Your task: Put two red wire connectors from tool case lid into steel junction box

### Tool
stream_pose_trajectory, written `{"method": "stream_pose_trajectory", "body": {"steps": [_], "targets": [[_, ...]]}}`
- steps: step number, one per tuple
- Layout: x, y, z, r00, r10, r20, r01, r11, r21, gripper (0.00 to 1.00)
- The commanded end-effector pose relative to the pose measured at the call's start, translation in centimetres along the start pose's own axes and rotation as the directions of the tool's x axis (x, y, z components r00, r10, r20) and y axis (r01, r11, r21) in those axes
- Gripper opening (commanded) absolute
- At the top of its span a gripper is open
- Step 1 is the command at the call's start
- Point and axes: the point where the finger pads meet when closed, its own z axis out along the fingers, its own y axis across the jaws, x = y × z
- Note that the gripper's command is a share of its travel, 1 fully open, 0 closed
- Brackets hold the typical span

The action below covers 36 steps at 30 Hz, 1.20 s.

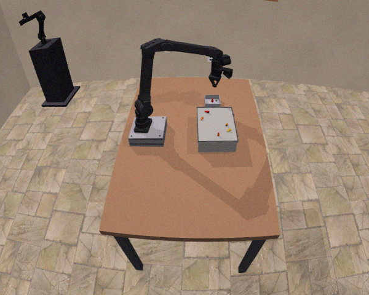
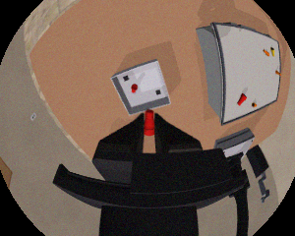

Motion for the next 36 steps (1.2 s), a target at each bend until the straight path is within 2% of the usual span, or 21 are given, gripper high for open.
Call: {"method": "stream_pose_trajectory", "body": {"steps": [1, 9, 24, 31, 36], "targets": [[-1.5, 2.4, -2.8, 0.998, 0.035, 0.043, -0.033, 0.998, -0.045, 0.1], [-1.0, 3.1, -3.2, 0.999, 0.029, 0.046, -0.026, 0.998, -0.051, 0.1], [-1.8, 2.7, -4.0, 0.997, 0.045, 0.06, -0.041, 0.997, -0.07, 0.1], [-2.0, 2.9, -3.3, 0.997, 0.046, 0.061, -0.042, 0.997, -0.071, 0.1], [-1.5, 2.2, -0.9, 0.998, 0.046, 0.039, -0.044, 0.998, -0.043, 0.1]]}}
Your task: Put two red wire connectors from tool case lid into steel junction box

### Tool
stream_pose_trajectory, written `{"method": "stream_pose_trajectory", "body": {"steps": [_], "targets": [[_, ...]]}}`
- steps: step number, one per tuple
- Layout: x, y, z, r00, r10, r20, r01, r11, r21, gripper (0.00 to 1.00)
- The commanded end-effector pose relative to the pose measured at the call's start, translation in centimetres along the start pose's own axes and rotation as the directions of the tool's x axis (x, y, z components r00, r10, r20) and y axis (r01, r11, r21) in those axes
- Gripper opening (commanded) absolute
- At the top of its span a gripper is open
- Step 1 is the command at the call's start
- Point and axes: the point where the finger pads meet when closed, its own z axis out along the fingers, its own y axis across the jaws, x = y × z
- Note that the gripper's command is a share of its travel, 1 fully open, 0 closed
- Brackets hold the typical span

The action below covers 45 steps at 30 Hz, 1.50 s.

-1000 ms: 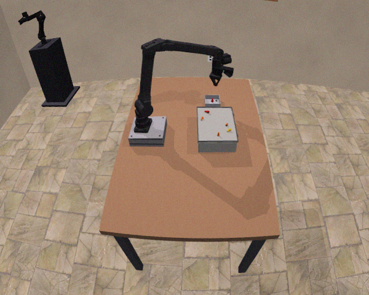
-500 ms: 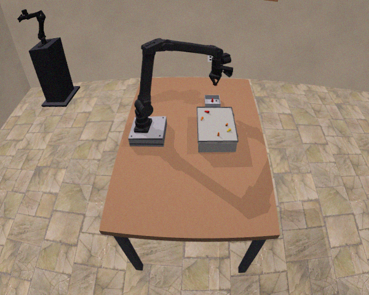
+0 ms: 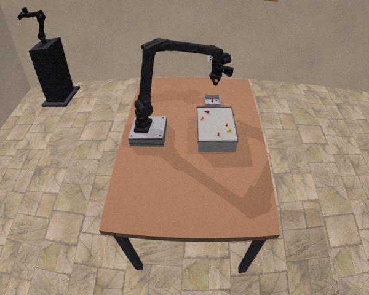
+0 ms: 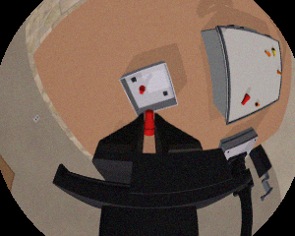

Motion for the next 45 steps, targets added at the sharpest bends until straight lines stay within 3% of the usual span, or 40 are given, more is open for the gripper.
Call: {"method": "stream_pose_trajectory", "body": {"steps": [1, 9, 15, 26, 32, 40, 45], "targets": [[-1.2, 0.7, 0.0, 1.0, 0.022, 0.021, -0.021, 1.0, -0.022, 0.1], [-0.6, 0.2, 3.0, 1.0, 0.018, 0.007, -0.018, 1.0, -0.004, 0.1], [-0.4, 0.3, 3.5, 1.0, 0.014, 0.016, -0.014, 1.0, -0.016, 0.1], [0.1, 0.3, 8.6, 1.0, 0.006, 0.003, -0.006, 1.0, 0.001, 0.1], [-0.6, 0.9, 8.6, 1.0, 0.01, 0.023, -0.009, 1.0, -0.026, 0.1], [-0.1, 0.3, 12.2, 1.0, 0.01, 0.007, -0.01, 1.0, -0.004, 0.1], [0.0, 0.3, 13.1, 1.0, 0.008, 0.004, -0.008, 1.0, 0.0, 0.1]]}}
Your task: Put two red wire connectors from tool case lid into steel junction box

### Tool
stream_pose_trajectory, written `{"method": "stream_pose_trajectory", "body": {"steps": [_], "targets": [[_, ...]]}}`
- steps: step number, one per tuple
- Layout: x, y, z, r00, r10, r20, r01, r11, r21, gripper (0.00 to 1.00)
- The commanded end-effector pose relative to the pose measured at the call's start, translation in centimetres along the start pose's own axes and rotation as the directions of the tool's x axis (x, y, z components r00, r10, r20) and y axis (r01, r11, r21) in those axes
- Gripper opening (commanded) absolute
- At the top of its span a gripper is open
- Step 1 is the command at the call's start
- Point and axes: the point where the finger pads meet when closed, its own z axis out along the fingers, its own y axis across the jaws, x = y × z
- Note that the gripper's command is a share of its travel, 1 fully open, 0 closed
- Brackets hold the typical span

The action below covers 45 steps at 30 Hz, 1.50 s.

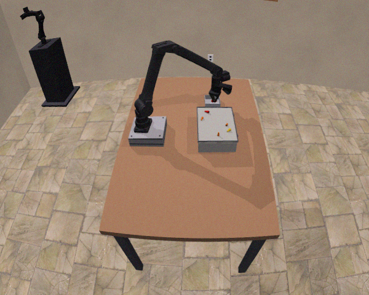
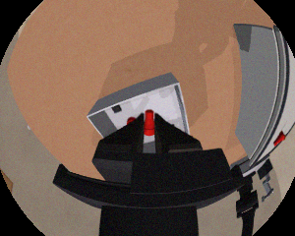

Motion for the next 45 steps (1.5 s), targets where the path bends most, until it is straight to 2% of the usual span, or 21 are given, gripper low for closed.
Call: {"method": "stream_pose_trajectory", "body": {"steps": [1, 5, 9, 45], "targets": [[-0.3, 1.3, -0.6, 1.0, 0.003, 0.025, -0.003, 1.0, -0.028, 0.1], [-0.9, 2.2, -1.5, 0.999, 0.002, 0.046, 0.0, 0.998, -0.056, 0.1], [-1.1, 2.4, -1.7, 0.999, 0.004, 0.052, 0.0, 0.998, -0.064, 0.1], [-0.9, 1.9, -1.5, 0.999, 0.005, 0.047, -0.003, 0.998, -0.057, 0.1]]}}
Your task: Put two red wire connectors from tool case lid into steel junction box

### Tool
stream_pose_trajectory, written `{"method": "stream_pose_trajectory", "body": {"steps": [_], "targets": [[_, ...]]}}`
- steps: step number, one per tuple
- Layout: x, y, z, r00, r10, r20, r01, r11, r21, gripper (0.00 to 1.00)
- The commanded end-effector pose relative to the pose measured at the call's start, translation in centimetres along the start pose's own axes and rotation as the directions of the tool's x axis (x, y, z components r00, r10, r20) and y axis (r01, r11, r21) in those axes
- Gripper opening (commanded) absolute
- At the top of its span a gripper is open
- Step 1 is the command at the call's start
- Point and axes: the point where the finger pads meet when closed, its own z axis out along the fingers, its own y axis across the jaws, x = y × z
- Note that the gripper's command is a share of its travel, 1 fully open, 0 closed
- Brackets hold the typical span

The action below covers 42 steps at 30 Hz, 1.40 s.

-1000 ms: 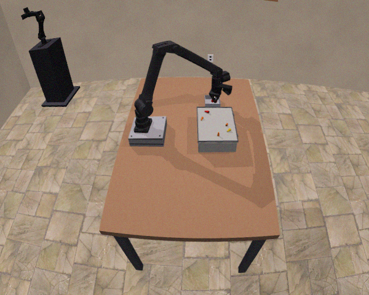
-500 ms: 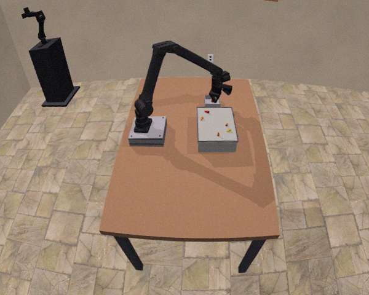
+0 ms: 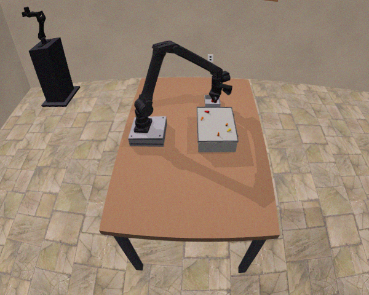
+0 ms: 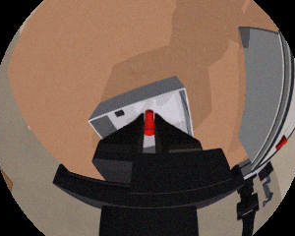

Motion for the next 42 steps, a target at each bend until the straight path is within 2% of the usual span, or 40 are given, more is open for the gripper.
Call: {"method": "stream_pose_trajectory", "body": {"steps": [1, 11, 17, 21, 31, 42], "targets": [[-0.7, 1.5, -2.1, 0.999, 0.006, 0.037, -0.004, 0.999, -0.044, 0.1], [-0.7, 1.5, -1.9, 0.999, 0.006, 0.036, -0.004, 0.999, -0.043, 0.1], [-0.2, 0.9, 0.6, 1.0, 0.005, 0.017, -0.005, 1.0, -0.017, 0.1], [0.1, 0.6, 1.5, 1.0, 0.004, 0.01, -0.004, 1.0, -0.008, 0.1], [-0.6, 1.5, -0.4, 1.0, 0.005, 0.031, -0.004, 0.999, -0.037, 0.1], [-0.8, 1.8, -1.0, 0.999, 0.005, 0.037, -0.004, 0.999, -0.044, 0.1]]}}
